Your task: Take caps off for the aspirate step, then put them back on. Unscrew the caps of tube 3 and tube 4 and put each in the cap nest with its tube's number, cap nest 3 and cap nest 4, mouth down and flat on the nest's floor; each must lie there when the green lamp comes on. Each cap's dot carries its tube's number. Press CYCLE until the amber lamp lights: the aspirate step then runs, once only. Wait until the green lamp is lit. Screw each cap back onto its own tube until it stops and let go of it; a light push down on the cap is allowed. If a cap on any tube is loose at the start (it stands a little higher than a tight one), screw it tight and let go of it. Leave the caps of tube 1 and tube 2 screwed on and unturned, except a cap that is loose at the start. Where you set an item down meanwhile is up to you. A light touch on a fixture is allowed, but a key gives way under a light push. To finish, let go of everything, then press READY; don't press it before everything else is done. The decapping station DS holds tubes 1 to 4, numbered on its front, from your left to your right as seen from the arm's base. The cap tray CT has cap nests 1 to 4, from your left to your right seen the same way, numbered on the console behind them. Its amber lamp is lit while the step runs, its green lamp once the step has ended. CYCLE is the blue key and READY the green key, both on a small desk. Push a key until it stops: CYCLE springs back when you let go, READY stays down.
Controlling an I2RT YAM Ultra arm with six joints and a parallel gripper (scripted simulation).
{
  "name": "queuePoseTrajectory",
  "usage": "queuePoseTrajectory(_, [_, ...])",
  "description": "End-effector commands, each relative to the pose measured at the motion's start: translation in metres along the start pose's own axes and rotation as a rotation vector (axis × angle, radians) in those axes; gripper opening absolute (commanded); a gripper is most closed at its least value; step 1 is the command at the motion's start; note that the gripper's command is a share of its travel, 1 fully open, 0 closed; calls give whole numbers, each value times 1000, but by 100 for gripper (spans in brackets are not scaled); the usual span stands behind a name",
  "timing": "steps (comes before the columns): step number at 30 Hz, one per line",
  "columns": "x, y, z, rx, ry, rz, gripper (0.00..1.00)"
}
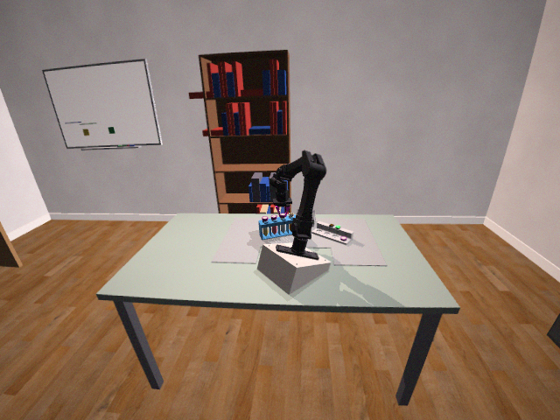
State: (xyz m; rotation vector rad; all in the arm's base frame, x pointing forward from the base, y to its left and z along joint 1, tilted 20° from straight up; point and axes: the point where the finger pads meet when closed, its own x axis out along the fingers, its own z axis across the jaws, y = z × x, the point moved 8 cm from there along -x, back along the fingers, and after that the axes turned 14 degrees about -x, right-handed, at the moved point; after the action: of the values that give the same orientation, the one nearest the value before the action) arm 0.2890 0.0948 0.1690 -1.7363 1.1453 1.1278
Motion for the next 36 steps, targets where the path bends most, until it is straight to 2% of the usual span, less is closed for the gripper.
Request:
queuePoseTrajectory(1, [-3, -1, 0, 41, -2, -14, 49])
queuePoseTrajectory(13, [-3, -1, 0, 41, -2, -14, 49])
queuePoseTrajectory(22, [-4, -1, 0, -319, 1, -14, 49])
queuePoseTrajectory(24, [-4, -1, 0, -319, 1, -14, 49])
queuePoseTrajectory(36, [-4, -1, 0, -799, 4, -14, 49])
